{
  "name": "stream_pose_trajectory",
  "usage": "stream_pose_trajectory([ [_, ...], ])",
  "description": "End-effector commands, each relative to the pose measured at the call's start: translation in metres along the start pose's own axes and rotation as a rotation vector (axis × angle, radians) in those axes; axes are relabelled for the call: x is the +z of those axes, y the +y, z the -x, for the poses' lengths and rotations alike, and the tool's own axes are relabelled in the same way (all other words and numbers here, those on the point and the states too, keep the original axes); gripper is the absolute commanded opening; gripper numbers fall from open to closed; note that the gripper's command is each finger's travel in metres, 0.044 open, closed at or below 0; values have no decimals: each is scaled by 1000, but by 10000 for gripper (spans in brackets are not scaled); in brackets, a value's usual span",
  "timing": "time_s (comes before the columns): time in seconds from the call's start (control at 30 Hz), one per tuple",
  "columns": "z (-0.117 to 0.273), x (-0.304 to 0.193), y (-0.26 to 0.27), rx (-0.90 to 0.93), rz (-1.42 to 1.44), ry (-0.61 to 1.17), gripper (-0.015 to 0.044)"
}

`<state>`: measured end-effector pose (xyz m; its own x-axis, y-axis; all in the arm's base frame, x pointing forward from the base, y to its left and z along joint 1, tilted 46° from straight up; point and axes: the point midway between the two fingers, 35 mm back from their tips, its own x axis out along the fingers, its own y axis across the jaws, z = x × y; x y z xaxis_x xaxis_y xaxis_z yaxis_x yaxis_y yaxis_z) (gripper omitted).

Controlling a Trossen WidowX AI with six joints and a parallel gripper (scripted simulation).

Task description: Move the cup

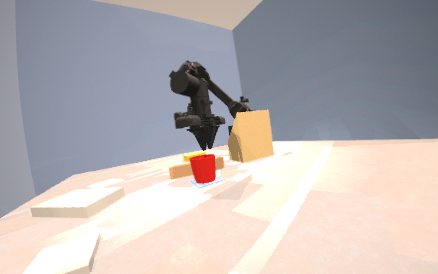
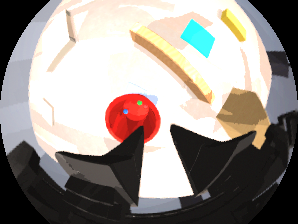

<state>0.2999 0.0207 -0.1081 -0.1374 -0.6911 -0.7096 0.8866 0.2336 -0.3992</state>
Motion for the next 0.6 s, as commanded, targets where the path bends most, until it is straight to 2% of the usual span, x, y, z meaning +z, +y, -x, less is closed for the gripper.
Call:
stream_pose_trajectory([
  [0.0, -7, 1, 0, -1, 6, -5, 148],
  [0.57, -35, 1, 0, -2, 6, -7, 148],
])
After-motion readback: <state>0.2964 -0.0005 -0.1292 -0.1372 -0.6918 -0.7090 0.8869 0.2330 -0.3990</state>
